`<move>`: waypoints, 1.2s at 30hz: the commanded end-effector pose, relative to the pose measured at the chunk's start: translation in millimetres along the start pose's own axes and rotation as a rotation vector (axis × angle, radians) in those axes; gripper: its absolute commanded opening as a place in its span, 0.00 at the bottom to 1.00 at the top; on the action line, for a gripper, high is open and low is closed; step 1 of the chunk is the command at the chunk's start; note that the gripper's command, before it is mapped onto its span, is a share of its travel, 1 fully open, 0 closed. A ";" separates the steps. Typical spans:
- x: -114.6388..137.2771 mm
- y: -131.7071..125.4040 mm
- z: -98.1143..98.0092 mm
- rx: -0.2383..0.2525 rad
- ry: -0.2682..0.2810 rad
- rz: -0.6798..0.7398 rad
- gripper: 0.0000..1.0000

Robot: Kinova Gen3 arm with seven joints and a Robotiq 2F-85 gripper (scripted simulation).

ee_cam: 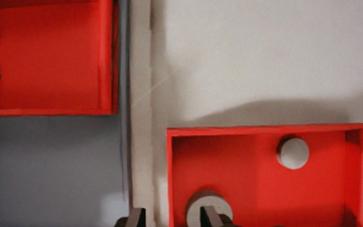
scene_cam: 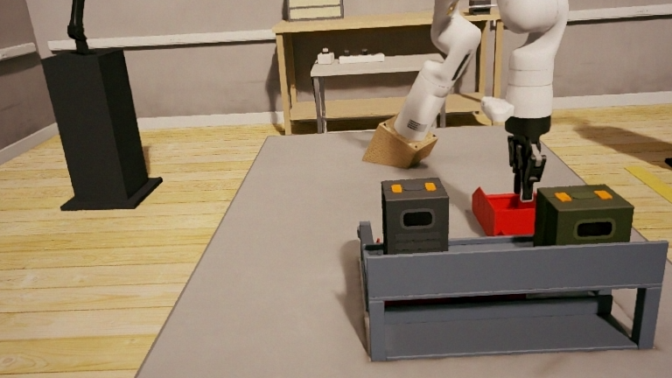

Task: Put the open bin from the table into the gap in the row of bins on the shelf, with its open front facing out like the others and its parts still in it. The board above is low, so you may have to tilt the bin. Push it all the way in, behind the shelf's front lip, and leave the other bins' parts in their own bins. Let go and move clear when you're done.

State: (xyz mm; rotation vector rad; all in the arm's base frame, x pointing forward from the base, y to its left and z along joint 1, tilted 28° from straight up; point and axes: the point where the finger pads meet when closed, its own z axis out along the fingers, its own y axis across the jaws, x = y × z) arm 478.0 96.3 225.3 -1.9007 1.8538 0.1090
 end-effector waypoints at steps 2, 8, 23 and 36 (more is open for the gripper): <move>0.7 -0.7 2.8 0.002 0.001 0.001 0.39; 0.7 -0.7 2.8 0.002 0.001 0.001 0.39; 0.7 -0.9 12.7 0.002 0.001 0.001 0.39; 0.6 -1.0 22.7 0.002 0.001 0.001 0.39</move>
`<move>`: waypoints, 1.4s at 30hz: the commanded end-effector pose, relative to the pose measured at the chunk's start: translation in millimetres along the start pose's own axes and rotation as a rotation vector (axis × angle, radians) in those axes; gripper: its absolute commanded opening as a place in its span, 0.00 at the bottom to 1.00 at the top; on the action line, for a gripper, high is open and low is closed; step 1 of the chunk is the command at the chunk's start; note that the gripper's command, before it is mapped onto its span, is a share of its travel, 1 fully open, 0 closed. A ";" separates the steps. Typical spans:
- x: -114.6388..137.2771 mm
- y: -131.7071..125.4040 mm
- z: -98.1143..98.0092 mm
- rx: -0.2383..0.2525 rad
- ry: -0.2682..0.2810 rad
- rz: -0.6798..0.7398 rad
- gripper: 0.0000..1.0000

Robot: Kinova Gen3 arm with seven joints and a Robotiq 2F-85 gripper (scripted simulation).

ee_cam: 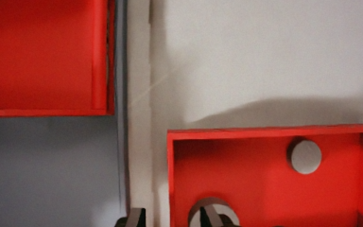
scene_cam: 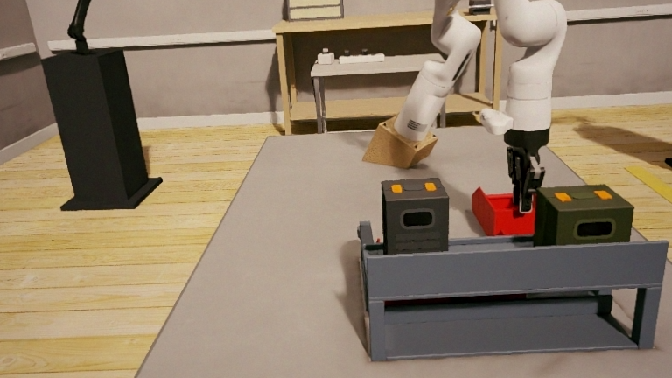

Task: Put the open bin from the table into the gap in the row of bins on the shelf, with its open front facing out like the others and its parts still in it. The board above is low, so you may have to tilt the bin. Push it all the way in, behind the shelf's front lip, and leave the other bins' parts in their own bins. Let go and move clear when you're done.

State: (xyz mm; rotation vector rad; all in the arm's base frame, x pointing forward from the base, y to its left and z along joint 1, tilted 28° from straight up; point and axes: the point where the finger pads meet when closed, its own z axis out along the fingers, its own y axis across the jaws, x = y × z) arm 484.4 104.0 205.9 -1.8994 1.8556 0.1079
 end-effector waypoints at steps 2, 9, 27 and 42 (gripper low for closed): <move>-0.2 -0.5 0.9 0.001 0.000 0.000 0.39; -0.2 -0.5 0.9 0.001 0.000 0.000 0.39; -0.3 -0.7 12.7 0.002 0.000 0.000 0.39; -0.5 -0.8 20.7 0.001 0.000 0.000 0.39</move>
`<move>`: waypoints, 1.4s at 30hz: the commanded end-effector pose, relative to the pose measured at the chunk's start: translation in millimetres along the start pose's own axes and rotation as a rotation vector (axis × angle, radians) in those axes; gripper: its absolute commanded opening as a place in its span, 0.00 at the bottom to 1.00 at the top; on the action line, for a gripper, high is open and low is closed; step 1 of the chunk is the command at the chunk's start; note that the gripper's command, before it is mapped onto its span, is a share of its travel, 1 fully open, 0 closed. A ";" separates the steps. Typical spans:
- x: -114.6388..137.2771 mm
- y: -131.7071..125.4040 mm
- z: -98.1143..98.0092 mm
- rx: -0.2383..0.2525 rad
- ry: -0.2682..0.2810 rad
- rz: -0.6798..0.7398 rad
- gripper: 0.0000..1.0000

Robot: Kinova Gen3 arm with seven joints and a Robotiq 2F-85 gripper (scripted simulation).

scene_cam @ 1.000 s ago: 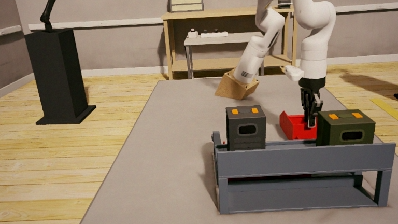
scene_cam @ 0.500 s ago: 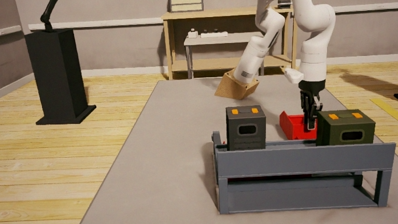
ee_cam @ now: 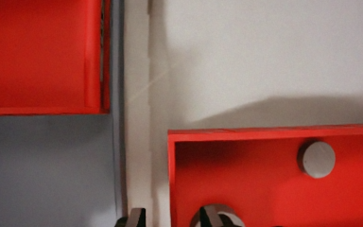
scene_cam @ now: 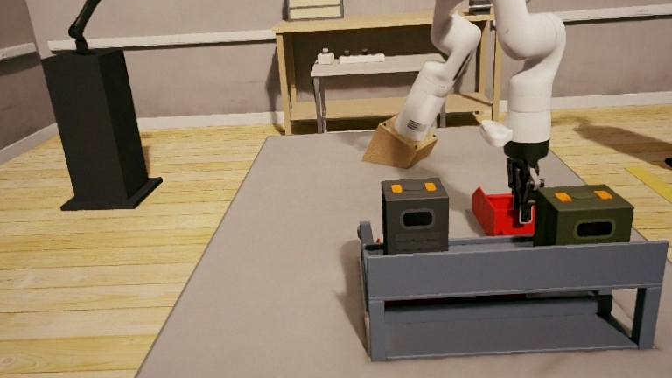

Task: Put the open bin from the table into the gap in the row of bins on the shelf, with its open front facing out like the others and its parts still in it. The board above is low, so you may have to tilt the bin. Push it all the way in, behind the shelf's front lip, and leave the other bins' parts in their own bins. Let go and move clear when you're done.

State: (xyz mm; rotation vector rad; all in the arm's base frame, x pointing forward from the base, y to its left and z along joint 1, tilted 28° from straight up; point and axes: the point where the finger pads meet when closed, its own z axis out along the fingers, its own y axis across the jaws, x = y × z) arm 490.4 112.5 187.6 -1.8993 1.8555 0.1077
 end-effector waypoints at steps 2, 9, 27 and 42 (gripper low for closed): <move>0.0 -0.4 -0.5 0.001 0.000 0.000 0.10; 0.0 -0.4 -0.5 0.001 0.000 0.000 0.10; 0.0 -0.5 -0.5 0.001 0.000 0.000 0.10; 0.0 -0.5 -0.5 0.001 0.001 0.000 0.10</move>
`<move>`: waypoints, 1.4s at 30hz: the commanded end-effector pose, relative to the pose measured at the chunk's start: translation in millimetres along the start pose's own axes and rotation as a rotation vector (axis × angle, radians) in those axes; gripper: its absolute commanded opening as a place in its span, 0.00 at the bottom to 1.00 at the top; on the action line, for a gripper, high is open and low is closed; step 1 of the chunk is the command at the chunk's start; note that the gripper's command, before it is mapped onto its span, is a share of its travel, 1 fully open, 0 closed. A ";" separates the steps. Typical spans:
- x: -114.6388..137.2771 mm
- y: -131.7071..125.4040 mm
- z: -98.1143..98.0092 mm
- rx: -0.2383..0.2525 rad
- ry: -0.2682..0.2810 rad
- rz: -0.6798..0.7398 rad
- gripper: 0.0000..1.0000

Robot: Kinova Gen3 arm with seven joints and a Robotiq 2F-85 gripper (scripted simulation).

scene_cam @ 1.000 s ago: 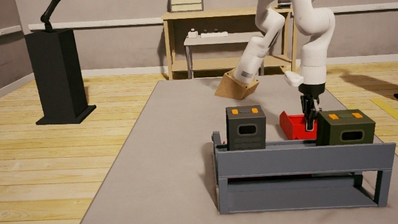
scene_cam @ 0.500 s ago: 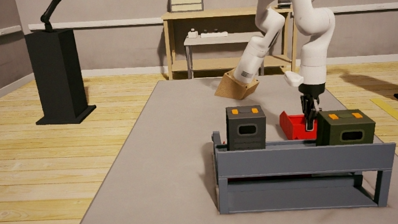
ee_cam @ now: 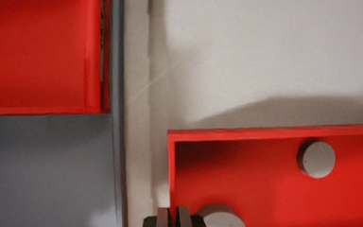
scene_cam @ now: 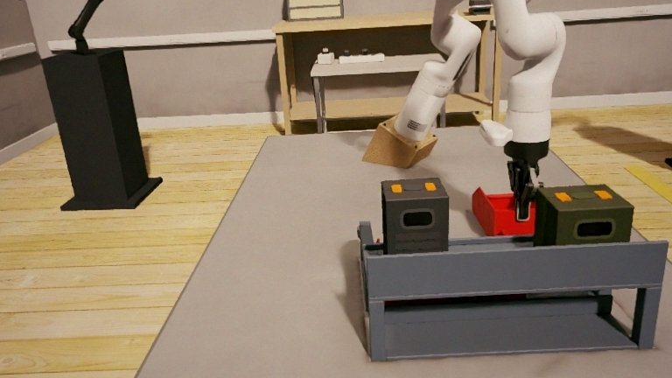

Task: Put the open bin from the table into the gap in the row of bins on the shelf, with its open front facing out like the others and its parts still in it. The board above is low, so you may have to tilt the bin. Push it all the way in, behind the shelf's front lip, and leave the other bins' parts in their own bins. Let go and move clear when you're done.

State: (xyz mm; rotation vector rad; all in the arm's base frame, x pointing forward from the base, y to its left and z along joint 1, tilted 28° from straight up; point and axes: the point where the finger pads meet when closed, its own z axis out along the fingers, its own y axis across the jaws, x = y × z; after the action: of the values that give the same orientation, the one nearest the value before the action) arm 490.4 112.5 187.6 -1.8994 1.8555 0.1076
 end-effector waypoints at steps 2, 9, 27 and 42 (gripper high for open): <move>0.1 -0.5 -0.5 0.001 0.000 0.000 0.10; 0.1 -0.5 -0.5 0.001 0.000 0.000 0.10; 0.1 -0.5 -0.5 0.001 0.000 0.000 0.10; 0.1 -0.4 -8.5 0.001 0.000 0.000 0.10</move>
State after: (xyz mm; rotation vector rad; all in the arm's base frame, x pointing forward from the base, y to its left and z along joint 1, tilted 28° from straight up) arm 488.0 109.8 194.2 -1.9004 1.8547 0.1093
